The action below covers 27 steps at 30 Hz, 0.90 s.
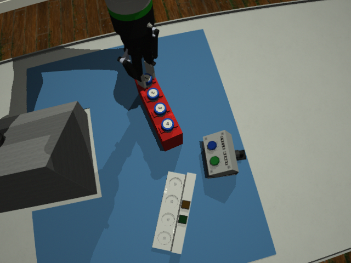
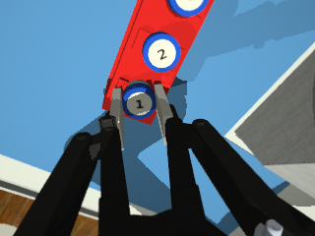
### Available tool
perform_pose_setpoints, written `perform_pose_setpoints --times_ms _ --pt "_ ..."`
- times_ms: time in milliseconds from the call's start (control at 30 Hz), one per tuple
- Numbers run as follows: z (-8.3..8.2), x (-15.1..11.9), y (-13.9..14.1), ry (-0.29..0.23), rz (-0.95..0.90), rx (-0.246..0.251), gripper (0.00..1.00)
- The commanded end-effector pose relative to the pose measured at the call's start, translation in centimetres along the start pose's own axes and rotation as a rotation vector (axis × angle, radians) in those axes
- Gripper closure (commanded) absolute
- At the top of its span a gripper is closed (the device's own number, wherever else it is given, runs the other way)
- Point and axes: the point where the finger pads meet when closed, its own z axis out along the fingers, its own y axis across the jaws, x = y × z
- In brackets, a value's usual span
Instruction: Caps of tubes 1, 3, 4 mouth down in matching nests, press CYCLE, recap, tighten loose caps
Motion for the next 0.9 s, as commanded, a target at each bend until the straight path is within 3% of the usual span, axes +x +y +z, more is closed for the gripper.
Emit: perform_pose_setpoints --times_ms 0,33,433,533,667,700,867 --pt "0.0 0.02 0.03 -0.014 -0.026 0.013 1.0" --pt "0.0 0.02 0.03 -0.014 -0.026 0.013 0.65" --pt "0.0 0.02 0.03 -0.014 -0.026 0.013 0.65" --pt "0.0 0.02 0.03 -0.016 0.224 0.011 0.65" --pt "0.0 0.02 0.03 -0.016 0.29 0.011 0.65" --pt "0.0 0.02 0.03 -0.017 0.391 0.01 0.65" --pt "0.0 0.02 0.03 -0.017 0.558 0.009 0.65"
